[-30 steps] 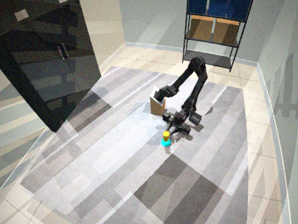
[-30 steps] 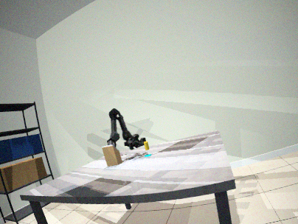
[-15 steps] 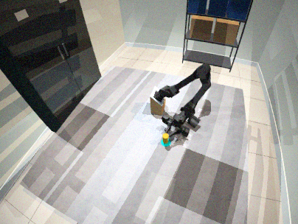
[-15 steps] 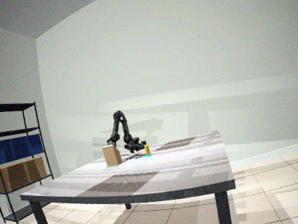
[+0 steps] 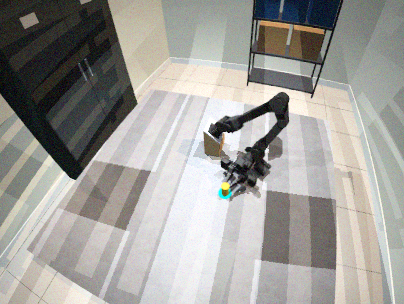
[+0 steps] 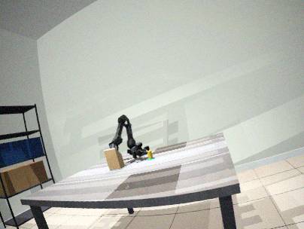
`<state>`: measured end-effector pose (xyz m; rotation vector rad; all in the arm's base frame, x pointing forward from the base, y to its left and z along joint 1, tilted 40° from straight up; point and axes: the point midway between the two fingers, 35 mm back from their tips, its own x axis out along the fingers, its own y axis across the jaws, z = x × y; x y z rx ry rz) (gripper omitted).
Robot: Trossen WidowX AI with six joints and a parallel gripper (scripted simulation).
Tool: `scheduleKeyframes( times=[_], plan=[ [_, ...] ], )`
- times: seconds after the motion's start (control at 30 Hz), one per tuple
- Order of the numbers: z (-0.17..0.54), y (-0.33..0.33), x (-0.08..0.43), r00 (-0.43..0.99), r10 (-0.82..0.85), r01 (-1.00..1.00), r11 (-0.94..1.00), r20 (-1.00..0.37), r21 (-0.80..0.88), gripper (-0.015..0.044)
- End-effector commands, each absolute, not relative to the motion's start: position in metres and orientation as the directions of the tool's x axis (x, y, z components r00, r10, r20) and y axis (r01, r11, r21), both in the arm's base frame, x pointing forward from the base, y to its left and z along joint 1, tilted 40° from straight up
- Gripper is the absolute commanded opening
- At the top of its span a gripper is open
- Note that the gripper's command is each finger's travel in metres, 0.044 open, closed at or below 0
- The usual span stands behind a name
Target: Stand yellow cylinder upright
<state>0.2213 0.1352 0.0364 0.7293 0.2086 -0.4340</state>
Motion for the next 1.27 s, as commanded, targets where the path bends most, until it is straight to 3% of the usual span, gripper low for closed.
scheduleKeyframes(
  times=[0.0, 0.37, 1.23],
  plan=[
    [0.036, 0.135, 0.221, 0.891, -0.315, 0.453, 0.664, -0.326, 0.596, 0.0105],
    [0.036, 0.135, 0.221, 0.891, -0.315, 0.453, 0.664, -0.326, 0.596, 0.0394],
    [0.093, 0.087, 0.224, 0.891, -0.319, 0.454, 0.659, -0.323, 0.6, 0.04]
  ],
)
